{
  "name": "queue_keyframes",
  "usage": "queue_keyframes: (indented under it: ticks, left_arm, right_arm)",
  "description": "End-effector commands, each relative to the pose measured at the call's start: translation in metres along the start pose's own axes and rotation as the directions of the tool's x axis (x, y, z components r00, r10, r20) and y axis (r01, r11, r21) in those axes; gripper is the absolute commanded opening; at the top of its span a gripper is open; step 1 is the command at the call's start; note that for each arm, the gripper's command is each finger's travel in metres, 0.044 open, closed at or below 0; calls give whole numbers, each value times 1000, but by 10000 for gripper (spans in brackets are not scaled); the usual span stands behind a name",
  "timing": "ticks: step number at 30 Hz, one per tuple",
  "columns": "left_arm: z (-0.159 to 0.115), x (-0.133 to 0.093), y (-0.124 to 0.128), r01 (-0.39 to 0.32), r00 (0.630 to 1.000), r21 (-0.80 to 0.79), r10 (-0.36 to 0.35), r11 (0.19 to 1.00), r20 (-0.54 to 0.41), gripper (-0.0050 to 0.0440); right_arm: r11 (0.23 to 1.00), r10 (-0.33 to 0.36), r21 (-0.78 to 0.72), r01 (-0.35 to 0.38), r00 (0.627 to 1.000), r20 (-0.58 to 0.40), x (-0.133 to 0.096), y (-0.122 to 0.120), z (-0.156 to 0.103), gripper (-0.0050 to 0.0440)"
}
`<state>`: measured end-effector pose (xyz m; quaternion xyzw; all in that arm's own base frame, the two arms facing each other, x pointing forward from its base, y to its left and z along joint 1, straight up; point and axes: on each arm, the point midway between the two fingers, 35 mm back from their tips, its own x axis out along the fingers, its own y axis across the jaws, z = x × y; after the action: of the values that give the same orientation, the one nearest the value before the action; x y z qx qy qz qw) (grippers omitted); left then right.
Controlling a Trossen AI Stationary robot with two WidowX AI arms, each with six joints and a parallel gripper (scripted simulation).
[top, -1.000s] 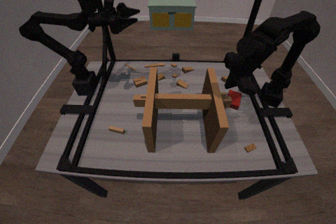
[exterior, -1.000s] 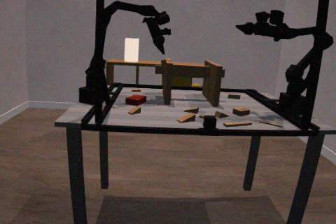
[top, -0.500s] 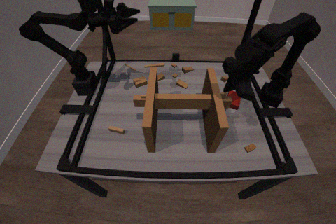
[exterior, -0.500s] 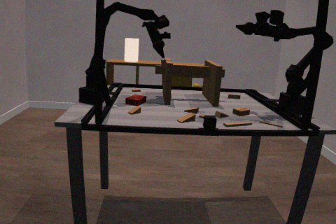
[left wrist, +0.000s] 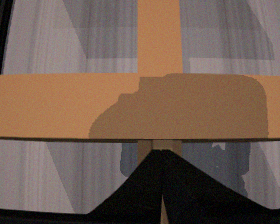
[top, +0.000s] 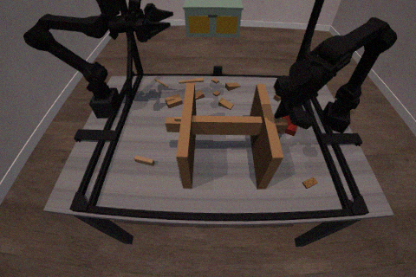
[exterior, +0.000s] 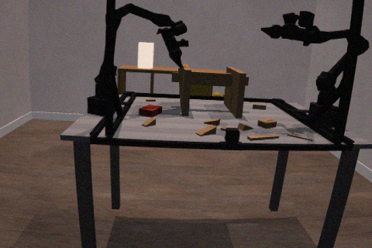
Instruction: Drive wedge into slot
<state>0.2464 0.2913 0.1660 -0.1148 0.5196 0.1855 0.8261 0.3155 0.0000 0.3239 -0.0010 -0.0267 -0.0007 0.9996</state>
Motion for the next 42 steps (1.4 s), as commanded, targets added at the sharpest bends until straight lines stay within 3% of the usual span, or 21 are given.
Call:
queue_keyframes:
  ticks: [1, 8, 42]
  left_arm:
    - [-7, 8, -1, 3, 1000, -4, -3, 1000, -13, 0]
    - [-12, 16, -2, 3, 1000, -4, -3, 1000, -13, 0]
    - [-4, 10, 0, -5, 1000, 3, 5, 1000, 15, 0]
  right_arm:
    - [1000, -1, 0, 1, 1000, -2, 0, 0, 0, 440]
    - [1000, -1, 0, 1, 1000, -2, 0, 0, 0, 440]
    - [1000, -1, 0, 1, 1000, -2, 0, 0, 0, 440]
